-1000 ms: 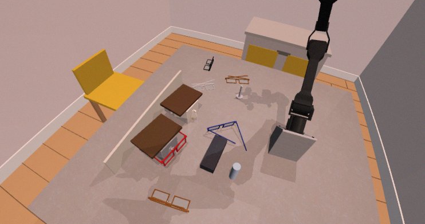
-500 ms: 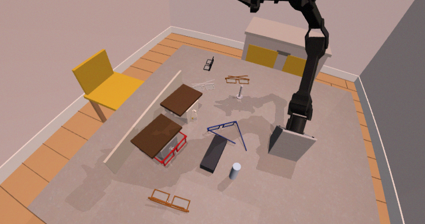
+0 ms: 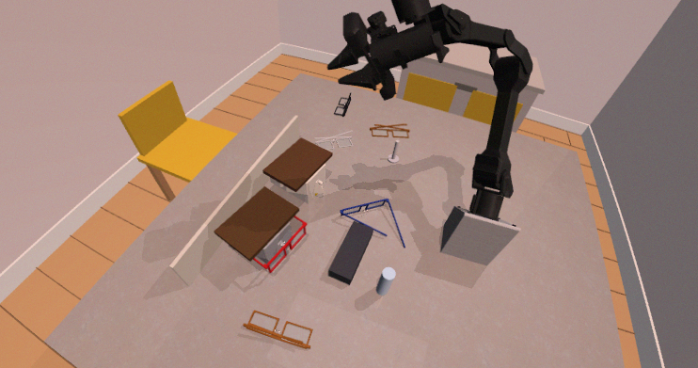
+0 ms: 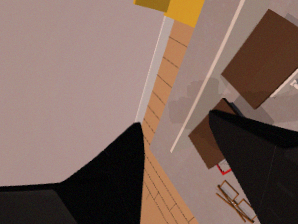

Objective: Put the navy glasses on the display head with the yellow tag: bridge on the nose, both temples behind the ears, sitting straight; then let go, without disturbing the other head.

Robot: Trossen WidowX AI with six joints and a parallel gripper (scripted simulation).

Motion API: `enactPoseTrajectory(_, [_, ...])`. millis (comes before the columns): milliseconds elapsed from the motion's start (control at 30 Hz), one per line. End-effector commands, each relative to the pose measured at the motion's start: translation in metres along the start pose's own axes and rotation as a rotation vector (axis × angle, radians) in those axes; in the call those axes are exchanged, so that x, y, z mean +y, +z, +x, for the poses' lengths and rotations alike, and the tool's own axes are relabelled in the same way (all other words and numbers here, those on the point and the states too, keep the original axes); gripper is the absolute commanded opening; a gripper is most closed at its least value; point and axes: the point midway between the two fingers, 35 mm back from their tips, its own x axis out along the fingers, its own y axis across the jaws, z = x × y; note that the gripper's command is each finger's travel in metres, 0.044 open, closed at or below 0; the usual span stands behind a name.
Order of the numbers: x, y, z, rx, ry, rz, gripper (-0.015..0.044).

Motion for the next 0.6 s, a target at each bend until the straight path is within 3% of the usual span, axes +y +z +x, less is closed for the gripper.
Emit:
enactPoseTrajectory(0, [-0.058,-0.022,0.042,0.027,-0.192,0.26,0.02])
enactPoseTrajectory(300, [-0.151,-0.049,0.079,-0.027,-0.483,0.632,0.02])
enactPoseTrajectory(567, [-0.237,-0.073,0.088,-0.169,-0.75,0.958,0.02])
